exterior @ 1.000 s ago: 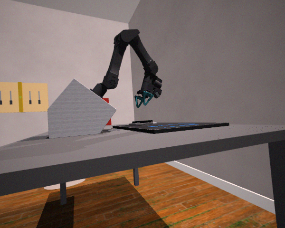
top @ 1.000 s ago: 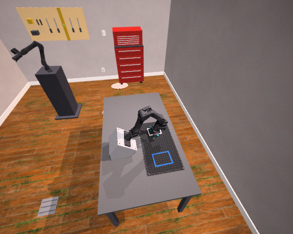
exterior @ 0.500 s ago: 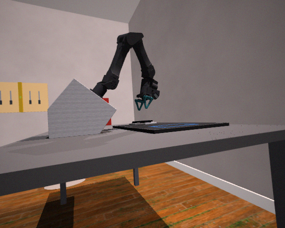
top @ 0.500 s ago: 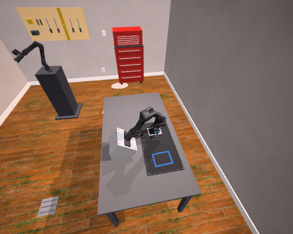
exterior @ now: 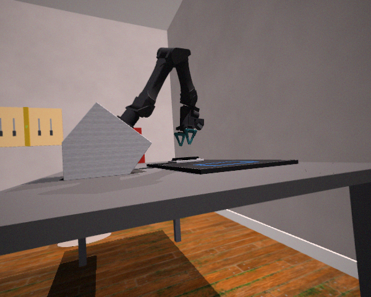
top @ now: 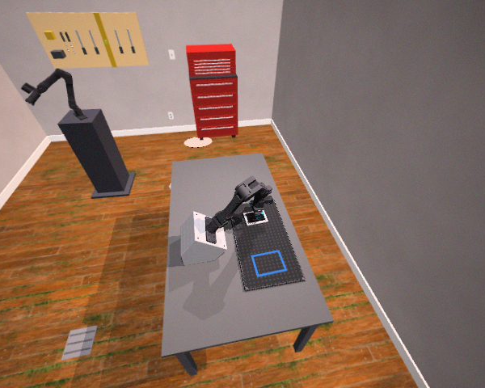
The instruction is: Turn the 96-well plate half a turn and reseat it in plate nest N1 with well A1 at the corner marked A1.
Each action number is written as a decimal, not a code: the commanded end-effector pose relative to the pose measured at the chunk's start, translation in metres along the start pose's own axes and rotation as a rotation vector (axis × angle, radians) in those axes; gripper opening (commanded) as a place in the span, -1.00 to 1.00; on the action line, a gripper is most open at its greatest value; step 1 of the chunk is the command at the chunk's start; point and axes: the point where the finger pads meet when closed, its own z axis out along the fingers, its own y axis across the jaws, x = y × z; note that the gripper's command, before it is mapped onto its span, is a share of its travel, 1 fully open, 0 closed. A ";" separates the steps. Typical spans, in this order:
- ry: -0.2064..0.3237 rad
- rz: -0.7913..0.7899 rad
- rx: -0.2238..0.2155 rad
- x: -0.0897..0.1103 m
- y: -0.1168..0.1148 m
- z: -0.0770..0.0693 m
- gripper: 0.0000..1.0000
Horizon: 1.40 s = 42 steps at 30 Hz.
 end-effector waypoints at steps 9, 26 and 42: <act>-0.114 0.043 -0.037 -0.021 0.041 -0.009 1.00; -0.114 0.043 -0.037 -0.021 0.041 -0.009 1.00; -0.114 0.043 -0.037 -0.023 0.041 0.011 1.00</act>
